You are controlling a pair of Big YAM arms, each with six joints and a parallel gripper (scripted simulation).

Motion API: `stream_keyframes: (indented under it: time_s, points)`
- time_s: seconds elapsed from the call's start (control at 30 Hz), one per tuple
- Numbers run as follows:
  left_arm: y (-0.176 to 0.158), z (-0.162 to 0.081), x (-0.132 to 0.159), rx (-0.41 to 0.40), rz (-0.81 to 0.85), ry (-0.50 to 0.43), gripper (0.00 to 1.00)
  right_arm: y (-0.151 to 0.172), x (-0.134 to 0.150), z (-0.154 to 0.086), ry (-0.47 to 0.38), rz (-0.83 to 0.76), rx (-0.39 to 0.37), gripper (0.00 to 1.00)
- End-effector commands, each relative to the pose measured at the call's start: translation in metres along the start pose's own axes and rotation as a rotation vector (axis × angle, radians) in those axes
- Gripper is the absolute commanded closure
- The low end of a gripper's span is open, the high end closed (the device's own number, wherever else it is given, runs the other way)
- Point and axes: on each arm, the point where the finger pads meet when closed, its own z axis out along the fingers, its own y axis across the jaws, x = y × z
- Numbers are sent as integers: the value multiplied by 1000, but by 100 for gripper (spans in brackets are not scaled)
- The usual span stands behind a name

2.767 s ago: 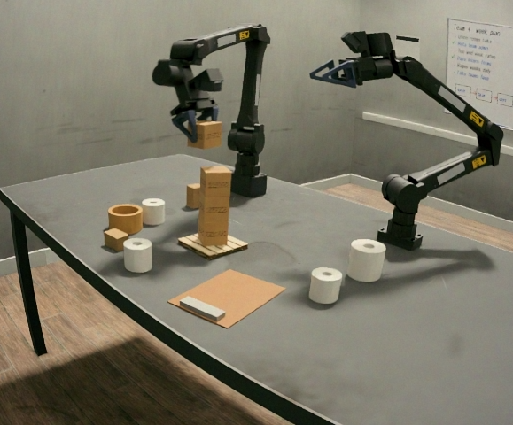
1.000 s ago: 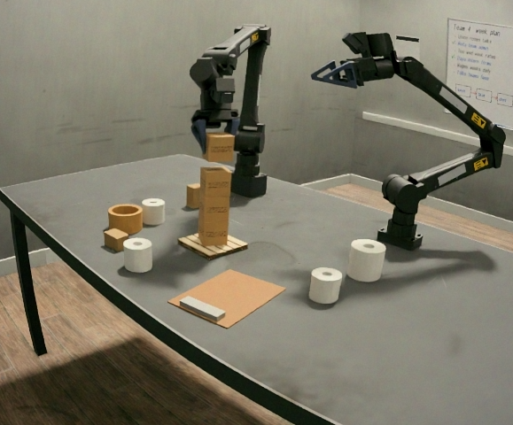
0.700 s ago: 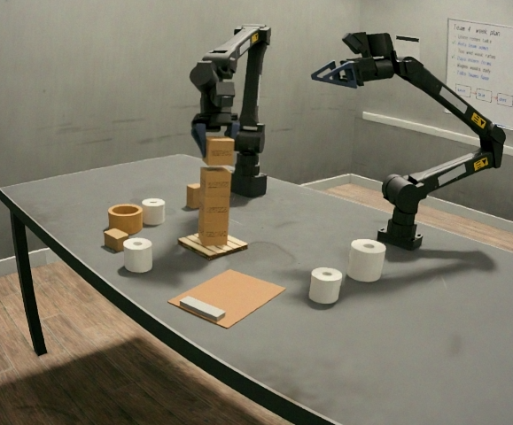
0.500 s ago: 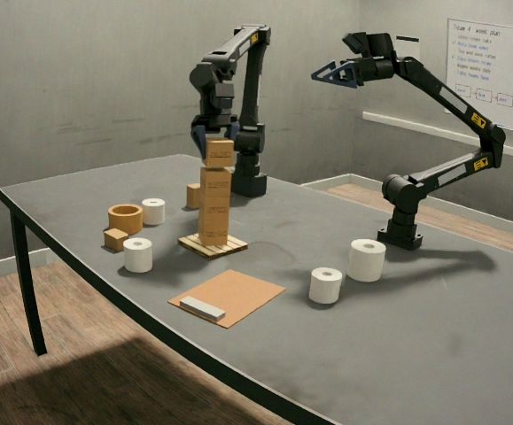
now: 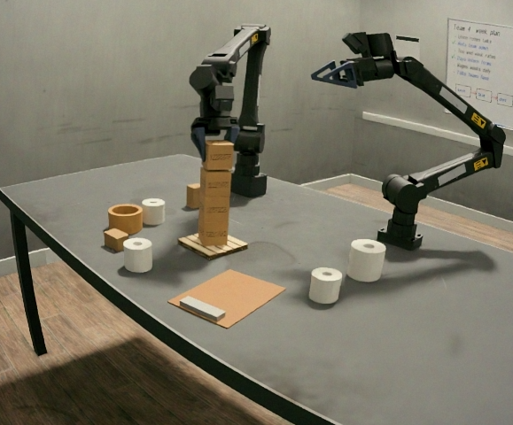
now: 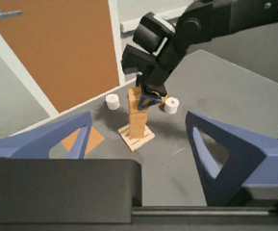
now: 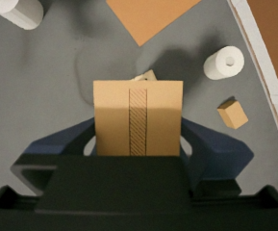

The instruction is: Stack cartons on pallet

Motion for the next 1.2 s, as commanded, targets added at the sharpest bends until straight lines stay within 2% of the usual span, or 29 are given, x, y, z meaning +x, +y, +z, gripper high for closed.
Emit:
stream_keyframes:
  time_s: [0.0, 0.17, 0.27, 0.3, 0.4, 0.43, 0.6, 0.67, 0.73, 0.77, 0.83, 1.17]
  points:
    - [1, 0, -3, -4, -1, -2, 0, -2, 2, 9, -1, 12, 4, 45]
    - [1, 0, -3, -4, -1, -2, 0, -4, -3, 4, -16, 7, 12, 45]
    - [1, 0, -3, -4, -1, -2, 0, -1, 6, 14, 4, 14, 1, 45]
    - [1, 0, -3, -4, -1, -2, 0, -5, -4, 7, -16, 7, 12, 45]
    - [1, 0, -3, -4, -1, -2, 0, -1, 7, 13, 1, 13, 3, 45]
    - [1, 0, -3, -4, -1, -2, 0, -4, -2, 8, -15, 8, 12, 45]
    - [1, 0, -3, -4, -1, -2, 0, -5, -3, 8, -17, 7, 13, 45]
    - [1, 0, -3, -4, -1, -2, 0, -5, -3, 8, -17, 7, 13, 23]
    - [1, 0, -3, -4, -1, -2, 0, -5, -3, 8, -17, 7, 13, 23]
    - [1, 0, -3, -4, -1, -2, 0, -5, -3, 8, -17, 6, 13, 17]
    - [1, 0, -3, -4, -1, -2, 0, -6, -21, -15, -59, -6, 36, 17]
    - [1, 0, -3, -4, -1, -2, 0, -3, -29, -27, -67, -14, 40, 17]
